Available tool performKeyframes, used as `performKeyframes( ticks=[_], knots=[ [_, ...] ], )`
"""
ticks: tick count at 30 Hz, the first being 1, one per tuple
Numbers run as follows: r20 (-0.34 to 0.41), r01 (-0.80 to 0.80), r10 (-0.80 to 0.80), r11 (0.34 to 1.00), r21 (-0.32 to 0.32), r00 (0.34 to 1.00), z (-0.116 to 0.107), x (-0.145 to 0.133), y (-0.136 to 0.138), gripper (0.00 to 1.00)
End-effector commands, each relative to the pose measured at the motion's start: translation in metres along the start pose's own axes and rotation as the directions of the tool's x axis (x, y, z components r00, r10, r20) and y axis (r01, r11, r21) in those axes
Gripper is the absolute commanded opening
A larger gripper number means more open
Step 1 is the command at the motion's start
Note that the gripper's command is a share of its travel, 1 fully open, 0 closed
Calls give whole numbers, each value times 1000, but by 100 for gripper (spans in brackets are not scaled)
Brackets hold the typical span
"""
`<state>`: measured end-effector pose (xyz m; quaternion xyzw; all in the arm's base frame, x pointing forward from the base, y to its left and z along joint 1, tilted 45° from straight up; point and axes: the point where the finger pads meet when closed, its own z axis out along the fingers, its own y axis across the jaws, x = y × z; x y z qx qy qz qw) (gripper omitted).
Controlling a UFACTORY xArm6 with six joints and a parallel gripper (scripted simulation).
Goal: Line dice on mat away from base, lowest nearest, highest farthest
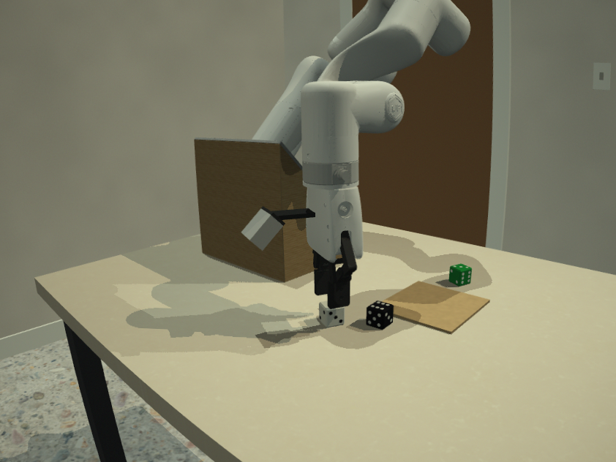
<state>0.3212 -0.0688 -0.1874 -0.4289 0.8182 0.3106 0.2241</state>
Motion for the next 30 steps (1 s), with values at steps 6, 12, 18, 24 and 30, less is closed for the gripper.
performKeyframes(
  ticks=[6, 12, 18, 24, 30],
  knots=[
    [0, 1, -1, 1000, 3, 1000, -1, 0, -1, 47],
    [0, 1, -1, 1000, 3, 1000, -1, 0, -1, 47],
    [0, 1, -1, 1000, 3, 1000, 2, 0, -1, 47],
    [0, 1, -1, 1000, 3, 1000, 12, 0, -1, 47],
    [0, 1, -1, 1000, 3, 1000, 24, 0, -1, 47]
  ],
)
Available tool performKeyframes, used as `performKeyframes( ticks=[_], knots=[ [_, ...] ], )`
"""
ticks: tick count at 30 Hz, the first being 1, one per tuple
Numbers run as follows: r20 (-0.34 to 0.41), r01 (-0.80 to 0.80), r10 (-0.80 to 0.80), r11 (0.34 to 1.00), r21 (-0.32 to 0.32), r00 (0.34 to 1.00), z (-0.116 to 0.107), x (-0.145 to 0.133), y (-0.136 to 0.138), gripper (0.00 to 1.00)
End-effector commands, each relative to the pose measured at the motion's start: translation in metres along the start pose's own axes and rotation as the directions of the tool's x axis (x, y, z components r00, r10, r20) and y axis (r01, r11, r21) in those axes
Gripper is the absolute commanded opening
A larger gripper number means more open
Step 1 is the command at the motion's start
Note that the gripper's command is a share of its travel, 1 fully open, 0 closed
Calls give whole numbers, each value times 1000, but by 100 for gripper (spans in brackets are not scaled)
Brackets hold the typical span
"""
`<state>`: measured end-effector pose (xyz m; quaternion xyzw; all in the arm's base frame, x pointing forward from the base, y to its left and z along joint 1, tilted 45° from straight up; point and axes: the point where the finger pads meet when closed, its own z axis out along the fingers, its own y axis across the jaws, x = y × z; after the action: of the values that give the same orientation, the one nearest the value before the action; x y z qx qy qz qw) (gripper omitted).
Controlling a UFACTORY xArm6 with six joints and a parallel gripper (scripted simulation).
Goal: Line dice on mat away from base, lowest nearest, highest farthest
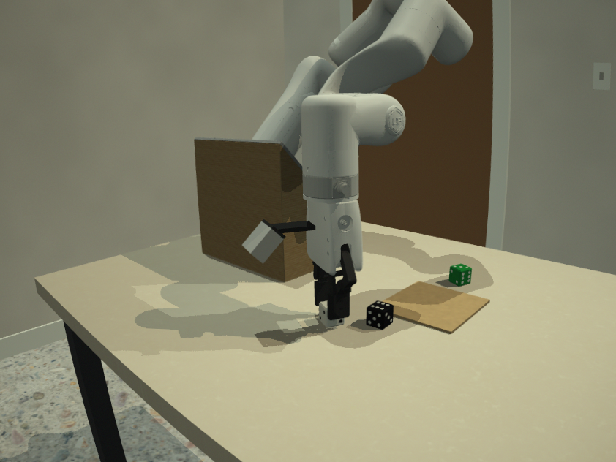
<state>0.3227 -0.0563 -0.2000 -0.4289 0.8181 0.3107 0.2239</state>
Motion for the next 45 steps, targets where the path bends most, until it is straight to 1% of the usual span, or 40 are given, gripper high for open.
performKeyframes(
  ticks=[1, 11, 45],
  knots=[
    [0, 1, -1, 1000, 4, 1000, 8, 0, -2, 47],
    [0, 1, -1, 1000, 4, 1000, 15, 0, -2, 47],
    [0, 1, -1, 1000, 4, 1000, 15, 0, -2, 47]
  ],
)
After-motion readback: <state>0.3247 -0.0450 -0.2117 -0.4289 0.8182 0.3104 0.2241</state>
